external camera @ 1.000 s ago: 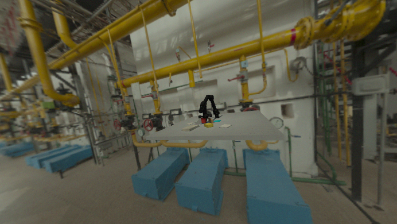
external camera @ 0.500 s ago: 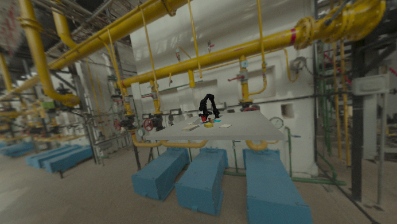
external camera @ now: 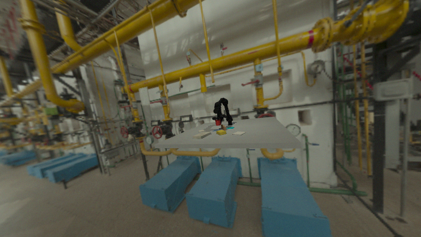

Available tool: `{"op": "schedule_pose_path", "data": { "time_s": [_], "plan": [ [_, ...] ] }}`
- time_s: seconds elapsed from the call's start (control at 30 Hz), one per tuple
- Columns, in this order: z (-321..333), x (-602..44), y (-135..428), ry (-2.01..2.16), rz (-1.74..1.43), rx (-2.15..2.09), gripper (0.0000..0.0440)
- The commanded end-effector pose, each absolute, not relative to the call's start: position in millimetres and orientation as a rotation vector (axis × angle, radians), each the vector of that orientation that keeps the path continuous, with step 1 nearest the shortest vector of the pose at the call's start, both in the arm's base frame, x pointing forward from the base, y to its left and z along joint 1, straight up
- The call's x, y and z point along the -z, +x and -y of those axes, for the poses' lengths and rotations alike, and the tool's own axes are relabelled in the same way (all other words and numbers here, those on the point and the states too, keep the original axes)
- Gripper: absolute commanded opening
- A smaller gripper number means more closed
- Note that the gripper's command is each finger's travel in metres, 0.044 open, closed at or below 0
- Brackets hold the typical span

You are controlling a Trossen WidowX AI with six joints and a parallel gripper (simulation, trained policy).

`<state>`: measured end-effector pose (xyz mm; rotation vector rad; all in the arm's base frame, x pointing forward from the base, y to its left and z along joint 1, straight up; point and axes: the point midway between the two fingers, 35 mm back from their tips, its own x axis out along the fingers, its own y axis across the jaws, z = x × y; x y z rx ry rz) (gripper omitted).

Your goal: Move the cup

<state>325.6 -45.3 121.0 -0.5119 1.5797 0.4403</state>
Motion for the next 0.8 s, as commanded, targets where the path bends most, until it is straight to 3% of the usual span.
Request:
{"op": "schedule_pose_path", "data": {
  "time_s": [0.0, 0.77],
  "plan": [
    [33, -130, 327, -0.527, -1.552, -0.451, 0.0],
    [-43, -140, 322, -0.633, -1.43, -0.519, 0.0006]
  ]
}}
